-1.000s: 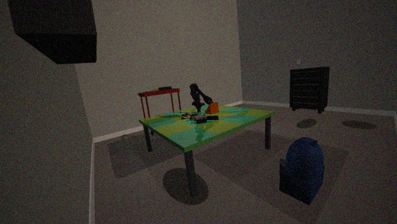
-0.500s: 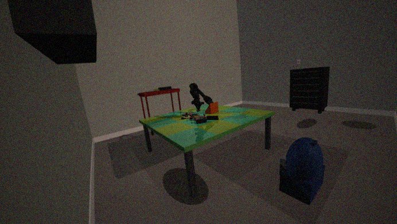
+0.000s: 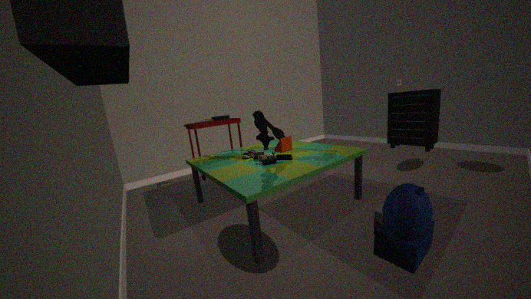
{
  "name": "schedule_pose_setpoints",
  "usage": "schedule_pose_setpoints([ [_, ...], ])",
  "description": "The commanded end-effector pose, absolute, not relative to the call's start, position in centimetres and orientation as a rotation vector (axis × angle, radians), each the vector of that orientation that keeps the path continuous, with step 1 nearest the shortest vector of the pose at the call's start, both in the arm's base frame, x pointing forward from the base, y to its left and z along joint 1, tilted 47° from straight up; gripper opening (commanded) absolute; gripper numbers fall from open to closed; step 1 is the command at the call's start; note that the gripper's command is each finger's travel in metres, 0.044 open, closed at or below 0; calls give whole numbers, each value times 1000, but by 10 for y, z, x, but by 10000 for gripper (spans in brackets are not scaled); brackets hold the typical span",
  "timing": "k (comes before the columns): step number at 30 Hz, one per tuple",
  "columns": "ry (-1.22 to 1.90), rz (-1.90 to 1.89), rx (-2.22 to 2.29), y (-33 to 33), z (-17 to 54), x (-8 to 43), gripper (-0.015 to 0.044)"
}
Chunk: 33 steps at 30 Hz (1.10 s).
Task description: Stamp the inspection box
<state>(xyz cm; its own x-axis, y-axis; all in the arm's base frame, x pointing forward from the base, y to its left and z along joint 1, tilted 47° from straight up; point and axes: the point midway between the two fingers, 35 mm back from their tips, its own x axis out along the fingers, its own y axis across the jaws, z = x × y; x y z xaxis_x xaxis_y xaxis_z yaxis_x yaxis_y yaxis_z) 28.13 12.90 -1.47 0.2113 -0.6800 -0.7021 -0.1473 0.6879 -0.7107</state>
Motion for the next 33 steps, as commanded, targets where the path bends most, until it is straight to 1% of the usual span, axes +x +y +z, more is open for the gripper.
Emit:
schedule_pose_setpoints([
  [1,1340,-429,-769,139,-26,285,0],
  [12,1338,-430,-765,167,-57,296,0],
  [33,1338,-430,-765,146,-79,303,0],
])
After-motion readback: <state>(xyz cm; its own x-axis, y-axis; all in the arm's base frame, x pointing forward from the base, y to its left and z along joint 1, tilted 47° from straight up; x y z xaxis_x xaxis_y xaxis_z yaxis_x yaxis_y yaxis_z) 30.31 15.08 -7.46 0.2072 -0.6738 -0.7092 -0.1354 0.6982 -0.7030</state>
